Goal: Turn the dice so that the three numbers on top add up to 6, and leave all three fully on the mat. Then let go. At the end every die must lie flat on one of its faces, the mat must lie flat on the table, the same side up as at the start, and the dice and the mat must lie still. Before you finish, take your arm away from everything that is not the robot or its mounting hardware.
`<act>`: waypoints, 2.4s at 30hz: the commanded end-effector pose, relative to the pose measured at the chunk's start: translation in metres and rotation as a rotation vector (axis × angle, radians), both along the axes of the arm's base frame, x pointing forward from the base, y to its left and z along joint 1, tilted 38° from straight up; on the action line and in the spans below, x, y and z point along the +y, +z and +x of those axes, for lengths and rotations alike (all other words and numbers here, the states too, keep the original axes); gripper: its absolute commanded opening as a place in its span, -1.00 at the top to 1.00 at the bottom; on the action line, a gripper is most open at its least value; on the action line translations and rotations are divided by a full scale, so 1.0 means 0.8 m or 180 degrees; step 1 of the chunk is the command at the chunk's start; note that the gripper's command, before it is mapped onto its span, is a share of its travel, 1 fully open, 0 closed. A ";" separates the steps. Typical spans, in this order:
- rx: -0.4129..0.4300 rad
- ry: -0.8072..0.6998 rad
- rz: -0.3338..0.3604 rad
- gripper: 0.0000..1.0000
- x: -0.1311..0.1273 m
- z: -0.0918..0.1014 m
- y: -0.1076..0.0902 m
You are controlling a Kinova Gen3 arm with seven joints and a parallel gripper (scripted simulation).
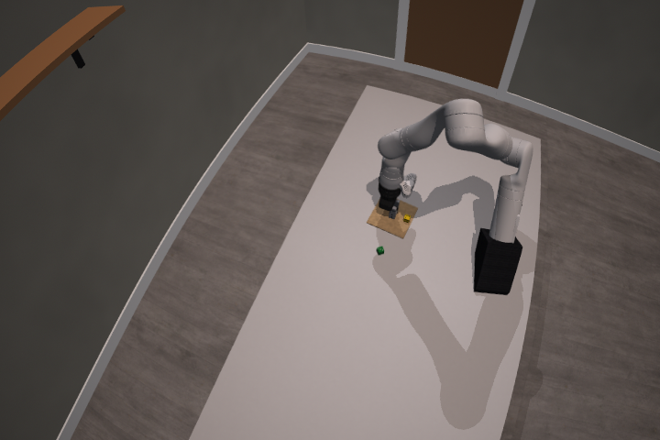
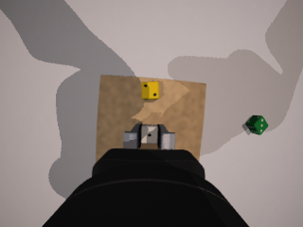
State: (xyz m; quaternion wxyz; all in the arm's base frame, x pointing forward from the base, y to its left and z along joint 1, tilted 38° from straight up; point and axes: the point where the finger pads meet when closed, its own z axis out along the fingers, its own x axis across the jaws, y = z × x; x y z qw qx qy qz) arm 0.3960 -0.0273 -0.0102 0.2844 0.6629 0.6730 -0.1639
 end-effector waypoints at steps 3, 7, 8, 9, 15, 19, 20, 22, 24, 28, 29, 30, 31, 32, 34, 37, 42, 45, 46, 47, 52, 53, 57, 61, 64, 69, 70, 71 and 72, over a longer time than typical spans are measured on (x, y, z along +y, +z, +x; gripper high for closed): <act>-0.0003 0.0003 0.0003 0.19 0.001 0.000 0.000; -0.0003 0.0003 0.0003 0.07 0.001 0.000 0.000; -0.0003 0.0003 0.0003 0.07 0.001 0.000 0.000; -0.0003 0.0003 0.0003 -0.05 0.001 0.000 0.000; -0.0003 0.0003 0.0003 -0.29 0.001 0.000 0.000; -0.0003 0.0003 0.0003 -0.29 0.001 0.000 0.000; -0.0003 0.0003 0.0003 -0.40 0.001 0.000 0.000; -0.0003 0.0003 0.0003 -0.40 0.001 0.000 0.000; -0.0003 0.0003 0.0003 -0.40 0.001 0.000 0.000; -0.0003 0.0003 0.0003 -0.40 0.001 0.000 0.000; -0.0003 0.0003 0.0003 -0.40 0.001 0.000 0.000; -0.0003 0.0003 0.0003 -0.40 0.001 0.000 0.001; -0.0003 0.0003 0.0003 -0.40 0.001 0.000 0.001; -0.0003 0.0003 0.0003 -0.40 0.002 0.000 0.002; -0.0003 0.0003 0.0003 -0.40 0.005 -0.001 0.006; -0.0003 0.0003 0.0003 -0.40 0.007 -0.001 0.008; -0.0003 0.0003 0.0003 -0.40 0.022 -0.006 0.029; -0.0003 0.0003 0.0003 -0.40 0.035 -0.009 0.045; -0.0003 0.0003 0.0003 -0.40 0.039 -0.010 0.050; -0.0003 0.0003 0.0003 -0.40 0.043 -0.011 0.056; -0.0003 0.0003 0.0003 -0.40 0.057 -0.015 0.074; -0.0003 0.0003 0.0003 -0.40 0.057 -0.015 0.074; -0.0003 0.0003 0.0003 -0.40 0.066 -0.018 0.086; -0.0003 0.0003 0.0003 -0.40 0.068 -0.018 0.089; -0.0003 0.0003 0.0003 -1.00 0.068 -0.018 0.089; -0.0003 0.0003 0.0003 -1.00 0.068 -0.018 0.089; -0.0003 0.0003 0.0003 -1.00 0.068 -0.018 0.089; -0.0003 0.0003 0.0003 -1.00 0.068 -0.018 0.089; -0.0003 0.0003 0.0003 -1.00 0.068 -0.018 0.089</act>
